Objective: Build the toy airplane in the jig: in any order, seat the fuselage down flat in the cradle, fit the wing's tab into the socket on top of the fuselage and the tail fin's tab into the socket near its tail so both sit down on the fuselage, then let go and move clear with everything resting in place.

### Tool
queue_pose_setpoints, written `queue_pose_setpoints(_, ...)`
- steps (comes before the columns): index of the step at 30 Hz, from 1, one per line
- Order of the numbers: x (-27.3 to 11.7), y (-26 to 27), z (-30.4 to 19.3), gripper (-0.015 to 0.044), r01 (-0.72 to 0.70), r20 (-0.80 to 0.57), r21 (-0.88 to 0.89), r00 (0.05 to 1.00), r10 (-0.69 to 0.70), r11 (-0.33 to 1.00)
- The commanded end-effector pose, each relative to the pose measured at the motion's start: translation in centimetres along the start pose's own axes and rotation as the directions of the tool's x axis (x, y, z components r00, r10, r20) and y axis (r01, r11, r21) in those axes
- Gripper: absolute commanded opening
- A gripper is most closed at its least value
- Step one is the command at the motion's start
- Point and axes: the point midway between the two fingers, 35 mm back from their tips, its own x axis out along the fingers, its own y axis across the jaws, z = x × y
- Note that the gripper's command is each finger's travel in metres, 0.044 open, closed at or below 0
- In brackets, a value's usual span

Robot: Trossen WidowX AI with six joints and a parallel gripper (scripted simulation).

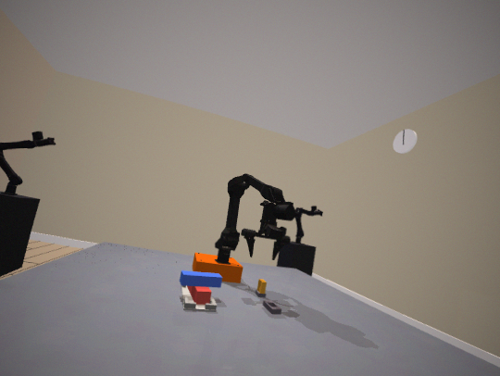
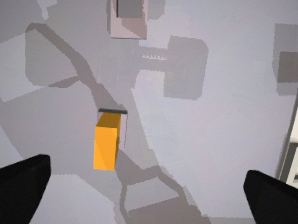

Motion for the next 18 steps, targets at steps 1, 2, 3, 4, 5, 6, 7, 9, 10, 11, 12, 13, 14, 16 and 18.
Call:
queue_pose_setpoints(1,0.3,2.7,-2.8,0.044,-0.004,-0.009,0.004,1.0,0.005,1.0)
queue_pose_setpoints(2,0.4,3.1,-3.3,0.044,-0.005,-0.009,0.004,1.0,0.005,1.0)
queue_pose_setpoints(3,0.4,3.2,-3.4,0.044,-0.005,-0.009,0.004,1.0,0.005,1.0)
queue_pose_setpoints(4,0.4,3.2,-3.4,0.044,-0.005,-0.009,0.004,1.0,0.005,1.0)
queue_pose_setpoints(5,0.4,3.2,-3.4,0.044,-0.005,-0.009,0.004,1.0,0.005,1.0)
queue_pose_setpoints(6,0.6,3.2,-3.4,0.044,-0.005,-0.009,0.004,1.0,0.005,1.0)
queue_pose_setpoints(7,1.3,3.3,-3.4,0.044,-0.005,-0.009,0.004,1.0,0.005,1.0)
queue_pose_setpoints(9,4.0,3.3,-3.3,0.044,-0.005,-0.009,0.004,1.0,0.005,1.0)
queue_pose_setpoints(10,5.2,3.3,-3.4,0.044,-0.005,-0.009,0.004,1.0,0.005,1.0)
queue_pose_setpoints(11,5.9,3.3,-3.5,0.044,-0.005,-0.009,0.004,1.0,0.005,1.0)
queue_pose_setpoints(12,6.1,3.2,-3.5,0.044,-0.005,-0.009,0.004,1.0,0.005,1.0)
queue_pose_setpoints(13,6.1,3.2,-3.5,0.044,-0.005,-0.009,0.004,1.0,0.005,1.0)
queue_pose_setpoints(14,6.1,3.2,-3.5,0.044,-0.005,-0.009,0.004,1.0,0.005,1.0)
queue_pose_setpoints(16,6.6,3.3,-3.5,0.044,-0.005,-0.009,0.004,1.0,0.005,1.0)
queue_pose_setpoints(18,7.5,3.2,-3.5,0.044,-0.005,-0.009,0.004,1.0,0.005,1.0)
